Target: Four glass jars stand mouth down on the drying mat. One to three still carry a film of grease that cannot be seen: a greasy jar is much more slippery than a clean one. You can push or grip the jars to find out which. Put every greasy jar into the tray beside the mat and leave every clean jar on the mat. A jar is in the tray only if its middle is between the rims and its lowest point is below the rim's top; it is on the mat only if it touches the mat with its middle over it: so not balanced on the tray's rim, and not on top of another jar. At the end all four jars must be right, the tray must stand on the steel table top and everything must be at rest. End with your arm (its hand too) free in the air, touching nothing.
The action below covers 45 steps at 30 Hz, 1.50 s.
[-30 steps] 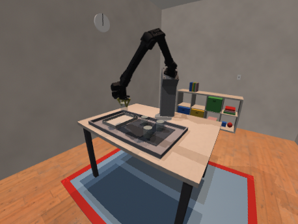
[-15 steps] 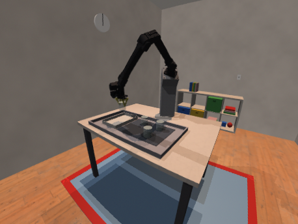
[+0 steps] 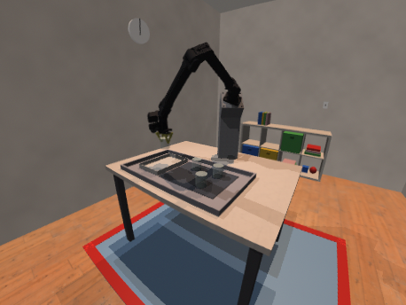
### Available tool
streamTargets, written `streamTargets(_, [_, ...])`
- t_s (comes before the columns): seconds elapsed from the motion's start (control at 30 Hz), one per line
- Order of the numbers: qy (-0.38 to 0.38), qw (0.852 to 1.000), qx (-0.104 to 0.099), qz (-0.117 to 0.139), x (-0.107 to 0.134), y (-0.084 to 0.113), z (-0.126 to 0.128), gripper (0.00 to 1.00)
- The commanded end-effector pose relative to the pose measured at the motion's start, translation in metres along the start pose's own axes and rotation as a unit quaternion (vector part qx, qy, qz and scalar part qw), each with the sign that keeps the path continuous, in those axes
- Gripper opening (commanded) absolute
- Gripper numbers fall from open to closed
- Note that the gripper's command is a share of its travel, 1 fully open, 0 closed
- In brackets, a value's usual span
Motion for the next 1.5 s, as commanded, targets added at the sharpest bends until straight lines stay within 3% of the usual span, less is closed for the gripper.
streamTargets(0.0, [0.006, 1.000, 0.013, -0.016, -0.011, 0.019, -0.017, 0.00])
streamTargets(0.33, [0.006, 1.000, 0.013, -0.016, -0.012, 0.022, -0.025, 0.00])
streamTargets(1.47, [0.006, 1.000, 0.013, -0.016, -0.014, -0.056, -0.027, 0.00])
Point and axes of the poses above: the point where the finger pads meet when closed, its own y axis back along the fingers, its own z axis across the jaws, x = y × z, the point moved 2 cm from there along y, back along the fingers, and after that the axes turned 4 degrees about y, right-handed, at the moved point
